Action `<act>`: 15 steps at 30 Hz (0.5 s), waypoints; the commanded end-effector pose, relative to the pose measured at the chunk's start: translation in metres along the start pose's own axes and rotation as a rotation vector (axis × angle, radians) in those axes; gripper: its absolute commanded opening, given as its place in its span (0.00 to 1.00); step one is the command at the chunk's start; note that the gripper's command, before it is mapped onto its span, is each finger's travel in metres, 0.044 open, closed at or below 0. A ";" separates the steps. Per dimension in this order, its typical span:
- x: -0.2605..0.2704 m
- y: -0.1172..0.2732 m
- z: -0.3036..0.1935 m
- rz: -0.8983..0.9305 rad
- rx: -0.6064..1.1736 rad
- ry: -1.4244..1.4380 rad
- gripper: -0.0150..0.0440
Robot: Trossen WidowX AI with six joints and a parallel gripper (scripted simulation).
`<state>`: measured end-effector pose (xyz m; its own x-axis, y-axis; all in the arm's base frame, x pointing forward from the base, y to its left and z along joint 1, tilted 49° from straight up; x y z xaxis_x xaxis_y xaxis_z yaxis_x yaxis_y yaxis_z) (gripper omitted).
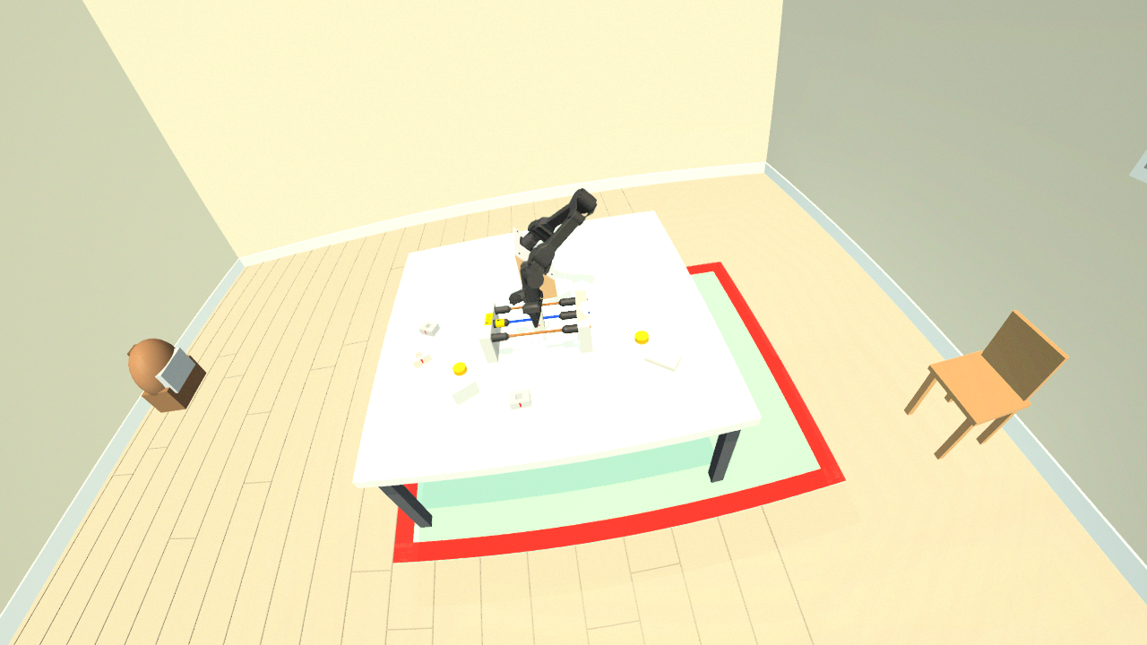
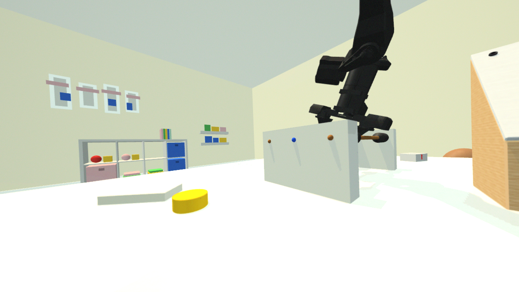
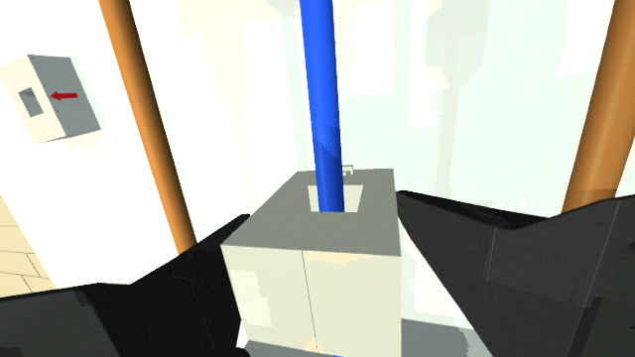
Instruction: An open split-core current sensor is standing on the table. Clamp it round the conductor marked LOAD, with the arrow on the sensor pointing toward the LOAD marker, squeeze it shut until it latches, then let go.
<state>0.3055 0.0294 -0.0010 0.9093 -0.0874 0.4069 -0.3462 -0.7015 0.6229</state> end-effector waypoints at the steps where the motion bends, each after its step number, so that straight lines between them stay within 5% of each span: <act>1: 0.000 0.000 0.000 -0.001 0.001 0.000 0.70; 15: 0.000 0.000 0.000 0.000 0.000 0.000 0.65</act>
<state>0.3055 0.0294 -0.0009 0.9093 -0.0875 0.4069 -0.3463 -0.7014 0.6229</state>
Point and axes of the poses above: the point midway between the two fingers, 35 mm back from their tips, its own y axis back along the fingers, its own x axis across the jaws, z = x × y, the point moved 8 cm from there along y, back along the fingers, and after that the axes turned 15 degrees about y, right-handed, at the moved point
